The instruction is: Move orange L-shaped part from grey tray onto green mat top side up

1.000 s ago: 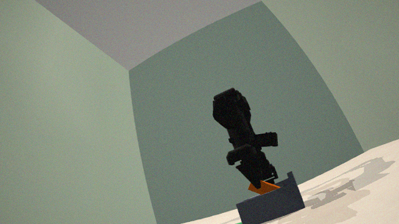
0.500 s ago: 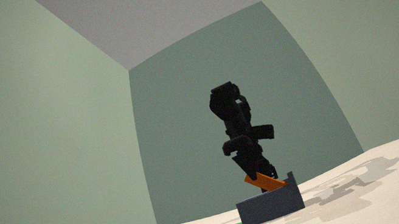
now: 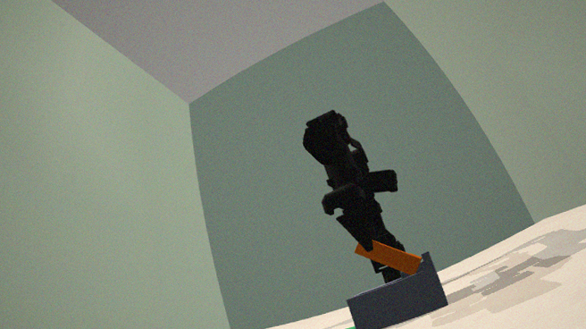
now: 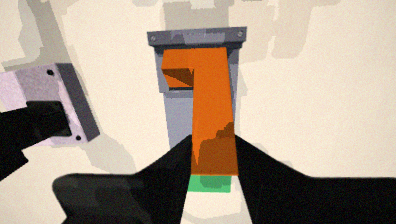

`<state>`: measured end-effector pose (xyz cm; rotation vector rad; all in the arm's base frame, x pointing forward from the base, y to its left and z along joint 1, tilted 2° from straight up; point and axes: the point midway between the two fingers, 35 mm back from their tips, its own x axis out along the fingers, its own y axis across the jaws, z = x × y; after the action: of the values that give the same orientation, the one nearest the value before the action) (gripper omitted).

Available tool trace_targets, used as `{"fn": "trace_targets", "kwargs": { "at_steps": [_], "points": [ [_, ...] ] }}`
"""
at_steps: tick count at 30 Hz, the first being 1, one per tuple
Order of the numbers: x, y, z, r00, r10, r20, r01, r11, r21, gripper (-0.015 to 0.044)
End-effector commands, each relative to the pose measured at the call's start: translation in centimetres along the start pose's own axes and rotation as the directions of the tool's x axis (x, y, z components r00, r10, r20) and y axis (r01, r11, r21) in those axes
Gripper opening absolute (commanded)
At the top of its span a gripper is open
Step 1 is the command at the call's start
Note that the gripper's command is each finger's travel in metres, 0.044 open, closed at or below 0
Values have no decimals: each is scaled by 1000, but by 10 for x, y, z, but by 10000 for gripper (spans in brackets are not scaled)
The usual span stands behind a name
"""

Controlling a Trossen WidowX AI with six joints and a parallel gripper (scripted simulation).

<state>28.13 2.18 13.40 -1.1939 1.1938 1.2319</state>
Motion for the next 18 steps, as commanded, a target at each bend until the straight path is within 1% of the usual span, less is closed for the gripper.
{"fn": "trace_targets", "kwargs": {
  "at_steps": [1, 12, 18],
  "points": [
    [-10, -2, 1, 1000, -8, 4, 8, 1000, -4, 0],
    [-27, -1, 1, 1000, -8, 4, 8, 1000, -4, 0],
    [-27, -1, 0, 1000, -8, 4, 8, 1000, -4, 0]
  ]
}}
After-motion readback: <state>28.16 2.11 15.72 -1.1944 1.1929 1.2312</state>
